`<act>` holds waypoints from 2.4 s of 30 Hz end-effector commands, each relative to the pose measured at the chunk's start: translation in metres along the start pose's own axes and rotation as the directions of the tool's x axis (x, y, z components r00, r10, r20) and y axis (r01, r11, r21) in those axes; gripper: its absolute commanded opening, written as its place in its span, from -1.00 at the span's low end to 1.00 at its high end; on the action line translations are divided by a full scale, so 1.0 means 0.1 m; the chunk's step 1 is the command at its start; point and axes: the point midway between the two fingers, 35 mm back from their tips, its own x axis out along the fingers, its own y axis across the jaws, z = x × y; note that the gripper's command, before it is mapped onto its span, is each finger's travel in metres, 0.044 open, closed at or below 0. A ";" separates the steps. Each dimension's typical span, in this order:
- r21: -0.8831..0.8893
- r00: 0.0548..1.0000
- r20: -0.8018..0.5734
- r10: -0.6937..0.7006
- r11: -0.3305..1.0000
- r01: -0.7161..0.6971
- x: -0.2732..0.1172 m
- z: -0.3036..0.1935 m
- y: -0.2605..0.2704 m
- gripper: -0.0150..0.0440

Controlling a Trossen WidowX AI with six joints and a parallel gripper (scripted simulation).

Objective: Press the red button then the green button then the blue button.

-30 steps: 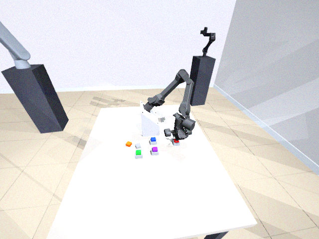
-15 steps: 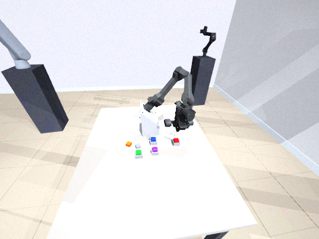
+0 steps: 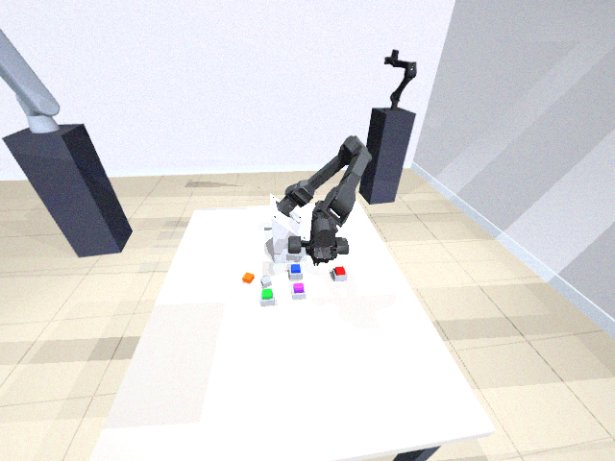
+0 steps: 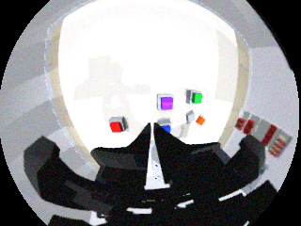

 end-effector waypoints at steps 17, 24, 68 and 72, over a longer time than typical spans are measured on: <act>-0.083 0.999 -0.004 0.037 0.996 -0.037 0.14 0.34 -1.67 -0.42; -0.083 0.999 -0.005 0.040 0.996 -0.040 0.72 0.33 -1.63 -0.42; -0.083 0.999 -0.005 0.042 0.996 -0.042 1.05 0.32 -1.62 -0.42; -0.086 0.999 -0.003 0.039 0.996 -0.039 0.82 0.34 -1.63 -0.42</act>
